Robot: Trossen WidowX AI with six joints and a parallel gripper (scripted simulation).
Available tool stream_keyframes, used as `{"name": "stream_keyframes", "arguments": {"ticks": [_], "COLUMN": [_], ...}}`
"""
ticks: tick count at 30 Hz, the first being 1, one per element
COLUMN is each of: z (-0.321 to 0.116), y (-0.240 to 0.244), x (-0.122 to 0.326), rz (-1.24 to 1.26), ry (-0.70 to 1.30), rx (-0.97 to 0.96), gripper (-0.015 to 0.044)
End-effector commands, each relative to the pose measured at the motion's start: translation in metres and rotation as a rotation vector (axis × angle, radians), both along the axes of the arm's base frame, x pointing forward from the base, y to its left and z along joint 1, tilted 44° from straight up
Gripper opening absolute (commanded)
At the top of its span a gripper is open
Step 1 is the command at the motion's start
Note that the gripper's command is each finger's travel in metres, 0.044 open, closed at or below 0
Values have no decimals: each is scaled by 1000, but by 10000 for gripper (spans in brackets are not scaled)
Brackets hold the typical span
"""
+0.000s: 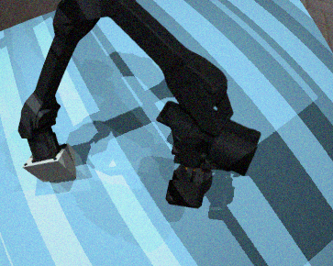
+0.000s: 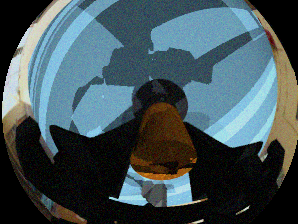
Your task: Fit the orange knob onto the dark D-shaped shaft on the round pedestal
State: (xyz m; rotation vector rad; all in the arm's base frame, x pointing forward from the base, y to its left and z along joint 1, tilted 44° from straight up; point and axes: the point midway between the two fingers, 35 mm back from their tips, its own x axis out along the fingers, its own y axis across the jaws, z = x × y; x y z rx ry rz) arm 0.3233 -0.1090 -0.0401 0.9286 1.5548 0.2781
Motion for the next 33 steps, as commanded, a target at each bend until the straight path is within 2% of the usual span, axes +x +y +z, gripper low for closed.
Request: {"name": "stream_keyframes", "arguments": {"ticks": [1,33], "z": [-2,3], "y": [0,1], "x": [1,-6], "rz": [-3,-23], "ry": [1,21], "rx": [-2,-1], "gripper": [0,0]}}
